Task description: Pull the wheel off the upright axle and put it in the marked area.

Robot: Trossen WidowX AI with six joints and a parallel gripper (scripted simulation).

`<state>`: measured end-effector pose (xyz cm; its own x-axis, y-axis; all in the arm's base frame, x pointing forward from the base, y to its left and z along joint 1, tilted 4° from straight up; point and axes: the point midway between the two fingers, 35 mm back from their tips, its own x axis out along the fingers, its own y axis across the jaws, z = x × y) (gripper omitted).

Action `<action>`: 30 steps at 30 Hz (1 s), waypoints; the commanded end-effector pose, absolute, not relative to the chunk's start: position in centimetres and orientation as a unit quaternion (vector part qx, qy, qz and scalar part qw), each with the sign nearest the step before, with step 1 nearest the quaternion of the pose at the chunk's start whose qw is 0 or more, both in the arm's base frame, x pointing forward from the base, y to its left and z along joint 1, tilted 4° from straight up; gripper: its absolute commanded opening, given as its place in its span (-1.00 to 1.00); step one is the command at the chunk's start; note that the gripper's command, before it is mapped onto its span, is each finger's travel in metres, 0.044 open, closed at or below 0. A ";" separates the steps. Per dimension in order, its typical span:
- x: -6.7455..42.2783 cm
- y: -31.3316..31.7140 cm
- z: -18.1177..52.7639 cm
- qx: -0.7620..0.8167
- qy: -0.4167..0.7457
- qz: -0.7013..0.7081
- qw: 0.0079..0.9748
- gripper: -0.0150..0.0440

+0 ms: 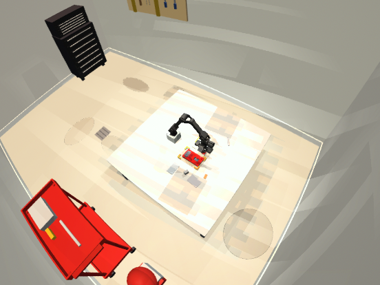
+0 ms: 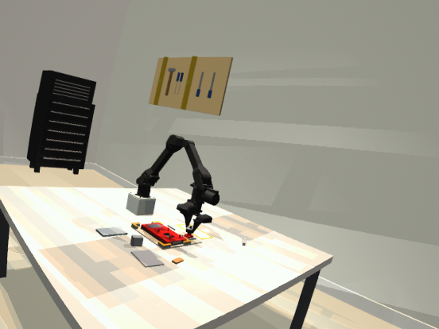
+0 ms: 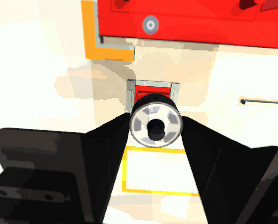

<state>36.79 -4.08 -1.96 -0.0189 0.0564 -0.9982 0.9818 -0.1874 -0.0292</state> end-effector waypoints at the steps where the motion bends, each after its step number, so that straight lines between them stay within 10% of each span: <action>1: 36.8 -4.2 -0.9 0.554 0.468 -0.536 0.431 -0.49; 30: 36.8 -4.2 0.0 0.556 0.467 -0.535 0.432 -0.49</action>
<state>36.70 -4.15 -0.28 -0.0127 0.0584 -0.9982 0.9814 -0.1907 -0.0237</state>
